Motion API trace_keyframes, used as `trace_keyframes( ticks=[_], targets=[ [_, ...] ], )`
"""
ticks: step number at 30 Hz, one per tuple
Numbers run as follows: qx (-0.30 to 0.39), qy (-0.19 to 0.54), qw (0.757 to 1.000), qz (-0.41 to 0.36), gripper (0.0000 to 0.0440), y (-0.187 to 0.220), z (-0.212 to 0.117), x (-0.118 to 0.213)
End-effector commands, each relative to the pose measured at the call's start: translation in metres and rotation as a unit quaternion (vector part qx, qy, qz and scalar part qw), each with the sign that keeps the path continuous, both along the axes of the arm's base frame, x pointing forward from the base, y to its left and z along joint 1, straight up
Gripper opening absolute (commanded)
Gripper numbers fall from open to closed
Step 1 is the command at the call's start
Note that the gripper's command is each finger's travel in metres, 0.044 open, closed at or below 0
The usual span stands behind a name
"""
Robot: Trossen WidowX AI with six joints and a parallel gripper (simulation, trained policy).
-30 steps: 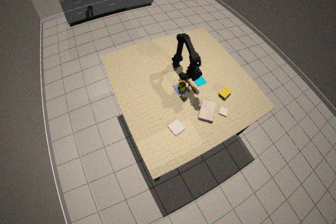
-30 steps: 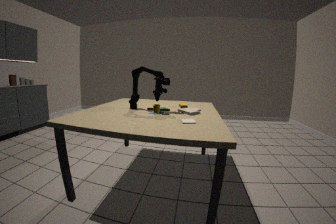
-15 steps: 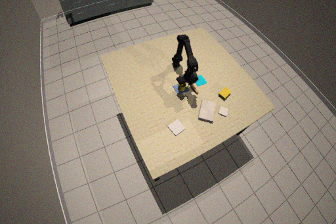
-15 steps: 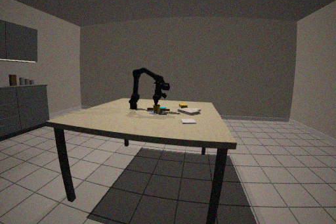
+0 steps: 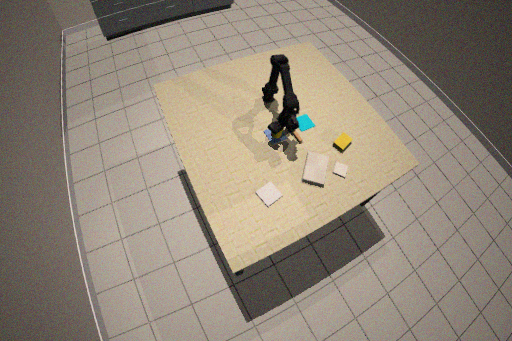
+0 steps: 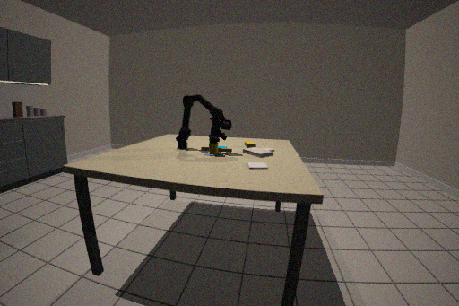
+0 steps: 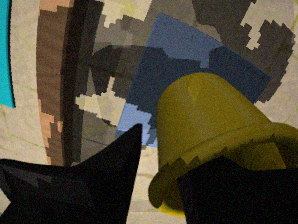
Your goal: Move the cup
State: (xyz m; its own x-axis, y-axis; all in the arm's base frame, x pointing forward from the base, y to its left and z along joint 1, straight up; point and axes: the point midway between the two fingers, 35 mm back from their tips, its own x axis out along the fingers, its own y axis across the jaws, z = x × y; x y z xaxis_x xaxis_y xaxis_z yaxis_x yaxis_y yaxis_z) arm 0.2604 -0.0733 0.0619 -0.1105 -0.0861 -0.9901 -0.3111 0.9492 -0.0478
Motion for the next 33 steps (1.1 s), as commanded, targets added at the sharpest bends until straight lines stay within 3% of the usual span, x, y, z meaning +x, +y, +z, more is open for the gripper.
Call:
trace_keyframes(
  ticks=[1,3,19,33],
  targets=[
    [0.003,0.006,1.000,0.024,0.0023,0.000,-0.003,-0.002],
    [0.004,0.007,0.999,0.037,0.0000,0.000,-0.002,-0.003],
    [0.020,-0.010,0.995,0.095,0.0013,0.015,0.033,0.006],
    [0.021,-0.037,0.990,0.133,0.0000,0.042,0.059,0.023]
  ],
)
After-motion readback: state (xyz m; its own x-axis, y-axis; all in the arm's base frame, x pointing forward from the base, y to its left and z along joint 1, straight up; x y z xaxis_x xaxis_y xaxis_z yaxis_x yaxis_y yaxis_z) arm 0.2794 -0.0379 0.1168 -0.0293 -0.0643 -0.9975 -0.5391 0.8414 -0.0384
